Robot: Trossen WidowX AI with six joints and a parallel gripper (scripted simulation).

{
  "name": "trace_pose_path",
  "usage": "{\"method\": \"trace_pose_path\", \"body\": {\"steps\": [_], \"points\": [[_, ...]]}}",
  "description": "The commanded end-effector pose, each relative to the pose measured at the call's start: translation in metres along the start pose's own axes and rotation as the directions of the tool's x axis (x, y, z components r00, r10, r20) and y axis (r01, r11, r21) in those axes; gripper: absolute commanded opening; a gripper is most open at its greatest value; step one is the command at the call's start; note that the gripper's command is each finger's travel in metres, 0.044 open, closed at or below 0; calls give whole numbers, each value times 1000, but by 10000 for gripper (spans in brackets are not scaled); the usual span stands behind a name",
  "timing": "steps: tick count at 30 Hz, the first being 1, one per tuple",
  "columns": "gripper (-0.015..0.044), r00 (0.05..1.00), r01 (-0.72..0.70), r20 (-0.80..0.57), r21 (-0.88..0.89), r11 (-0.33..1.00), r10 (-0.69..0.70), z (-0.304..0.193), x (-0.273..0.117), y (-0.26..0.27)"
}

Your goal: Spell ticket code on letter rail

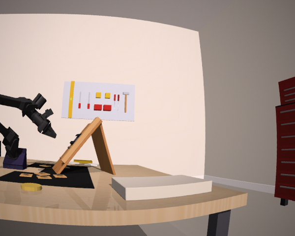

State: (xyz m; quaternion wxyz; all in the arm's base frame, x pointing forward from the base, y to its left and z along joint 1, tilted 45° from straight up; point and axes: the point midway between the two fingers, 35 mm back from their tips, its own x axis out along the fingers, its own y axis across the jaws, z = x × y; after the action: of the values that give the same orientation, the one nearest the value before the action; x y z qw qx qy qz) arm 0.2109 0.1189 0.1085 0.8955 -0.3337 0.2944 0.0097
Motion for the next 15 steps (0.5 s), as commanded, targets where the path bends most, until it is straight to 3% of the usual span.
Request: {"method": "trace_pose_path", "body": {"steps": [1,15], "points": [[440,999,-9,-40,-145,989,3,-17,4,5],[440,999,-11,-42,-156,988,5,-16,4,5]]}}
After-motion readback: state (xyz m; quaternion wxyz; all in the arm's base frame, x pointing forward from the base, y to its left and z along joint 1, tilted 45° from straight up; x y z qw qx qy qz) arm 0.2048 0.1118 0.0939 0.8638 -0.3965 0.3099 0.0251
